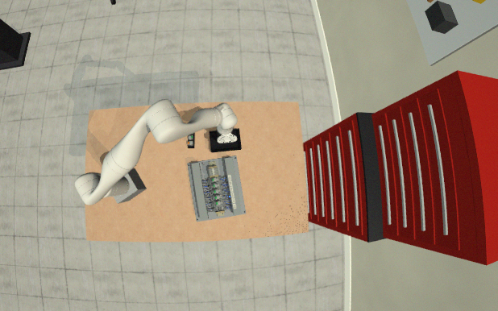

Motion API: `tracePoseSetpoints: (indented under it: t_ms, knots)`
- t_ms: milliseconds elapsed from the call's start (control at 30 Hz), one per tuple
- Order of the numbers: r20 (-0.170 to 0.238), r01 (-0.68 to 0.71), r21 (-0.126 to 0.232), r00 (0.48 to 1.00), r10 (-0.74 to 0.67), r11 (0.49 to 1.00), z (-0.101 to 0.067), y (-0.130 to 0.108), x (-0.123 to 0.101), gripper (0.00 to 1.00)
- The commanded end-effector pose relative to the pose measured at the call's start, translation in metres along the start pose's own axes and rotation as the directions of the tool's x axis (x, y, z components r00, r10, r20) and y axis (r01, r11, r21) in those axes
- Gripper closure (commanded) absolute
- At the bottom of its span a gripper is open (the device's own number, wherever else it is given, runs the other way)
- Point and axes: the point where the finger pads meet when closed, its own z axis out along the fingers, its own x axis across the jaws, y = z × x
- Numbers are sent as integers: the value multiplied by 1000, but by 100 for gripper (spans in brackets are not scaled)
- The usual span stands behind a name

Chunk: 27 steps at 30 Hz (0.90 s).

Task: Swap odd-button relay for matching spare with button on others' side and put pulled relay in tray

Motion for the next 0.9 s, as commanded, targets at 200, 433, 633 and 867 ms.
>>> tracePoseSetpoints:
  t_ms: [200, 433, 633, 867]
  knots:
    - [3, 7, -2, 1000, -7, 1000, -4, 0, -1, 0]
    - [3, 11, -2, 1000, -11, 1000, -5, 0, -1, 0]
    - [5, 4, -3, 1000, -4, 1000, -6, 1, -3, 0]
    - [3, 10, -3, 1000, -10, 1000, -8, 1, -3, 0]
